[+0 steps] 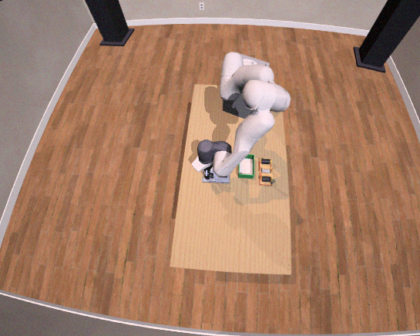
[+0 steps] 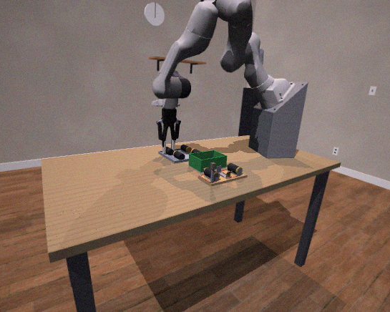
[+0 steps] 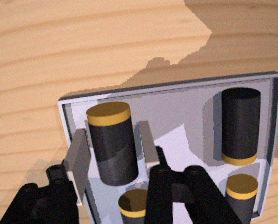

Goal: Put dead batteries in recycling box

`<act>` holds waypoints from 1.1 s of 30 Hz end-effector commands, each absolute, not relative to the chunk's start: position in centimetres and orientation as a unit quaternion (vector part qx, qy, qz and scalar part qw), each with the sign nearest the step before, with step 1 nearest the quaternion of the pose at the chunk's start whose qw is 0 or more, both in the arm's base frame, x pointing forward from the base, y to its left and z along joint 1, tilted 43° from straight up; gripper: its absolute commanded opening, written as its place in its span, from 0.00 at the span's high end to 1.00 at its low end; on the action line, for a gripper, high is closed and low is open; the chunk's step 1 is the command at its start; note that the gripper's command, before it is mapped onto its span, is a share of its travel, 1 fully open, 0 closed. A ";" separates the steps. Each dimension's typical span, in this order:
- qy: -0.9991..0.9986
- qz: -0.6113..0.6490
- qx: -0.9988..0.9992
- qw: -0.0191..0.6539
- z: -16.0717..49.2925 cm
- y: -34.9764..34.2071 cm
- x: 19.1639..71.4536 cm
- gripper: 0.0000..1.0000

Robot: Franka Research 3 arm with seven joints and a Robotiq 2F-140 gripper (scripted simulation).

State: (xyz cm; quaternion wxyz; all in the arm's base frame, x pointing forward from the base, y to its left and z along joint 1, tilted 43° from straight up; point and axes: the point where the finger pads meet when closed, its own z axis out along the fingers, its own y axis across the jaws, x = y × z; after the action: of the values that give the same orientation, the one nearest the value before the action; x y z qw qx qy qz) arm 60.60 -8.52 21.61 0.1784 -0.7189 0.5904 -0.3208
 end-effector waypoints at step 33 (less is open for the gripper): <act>0.586 -0.323 -0.722 0.177 24.9 -8.0 57.8 0.71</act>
State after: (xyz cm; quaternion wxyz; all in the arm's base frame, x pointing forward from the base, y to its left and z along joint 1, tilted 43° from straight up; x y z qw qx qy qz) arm 58.55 -8.32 24.39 0.1738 -0.7271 0.5765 -0.3298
